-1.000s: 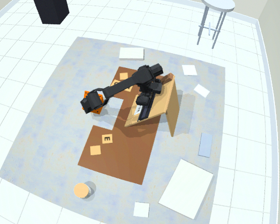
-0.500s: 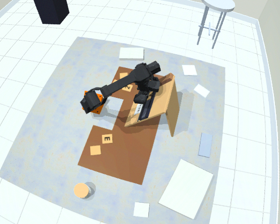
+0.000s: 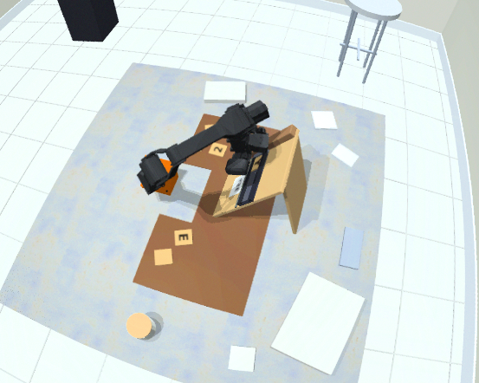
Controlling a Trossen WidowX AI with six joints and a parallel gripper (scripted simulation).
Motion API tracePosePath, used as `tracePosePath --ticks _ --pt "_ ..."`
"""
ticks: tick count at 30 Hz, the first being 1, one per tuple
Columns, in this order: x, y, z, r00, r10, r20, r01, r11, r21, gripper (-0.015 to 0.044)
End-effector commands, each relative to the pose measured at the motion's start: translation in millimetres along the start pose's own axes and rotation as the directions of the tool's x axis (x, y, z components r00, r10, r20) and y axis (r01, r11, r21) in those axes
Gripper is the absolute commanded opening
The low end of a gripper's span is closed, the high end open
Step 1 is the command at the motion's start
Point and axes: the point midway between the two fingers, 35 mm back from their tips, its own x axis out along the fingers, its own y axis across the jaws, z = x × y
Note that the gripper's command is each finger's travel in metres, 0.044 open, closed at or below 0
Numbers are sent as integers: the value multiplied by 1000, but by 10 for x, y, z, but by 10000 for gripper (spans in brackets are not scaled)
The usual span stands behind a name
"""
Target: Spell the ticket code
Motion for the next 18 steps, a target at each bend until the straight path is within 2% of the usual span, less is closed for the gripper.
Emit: tracePosePath --ticks 1,4,7,13,18 --pt "-343 -90 -70 994 38 104 -10 965 -262 131" --pt "-655 -197 -179 976 82 202 36 852 -522 210" --pt "-931 -315 -313 947 129 294 134 674 -726 289" --pt "-1222 -477 -505 896 190 400 305 390 -869 440" --pt "-1387 -598 -648 853 234 467 436 174 -883 440"
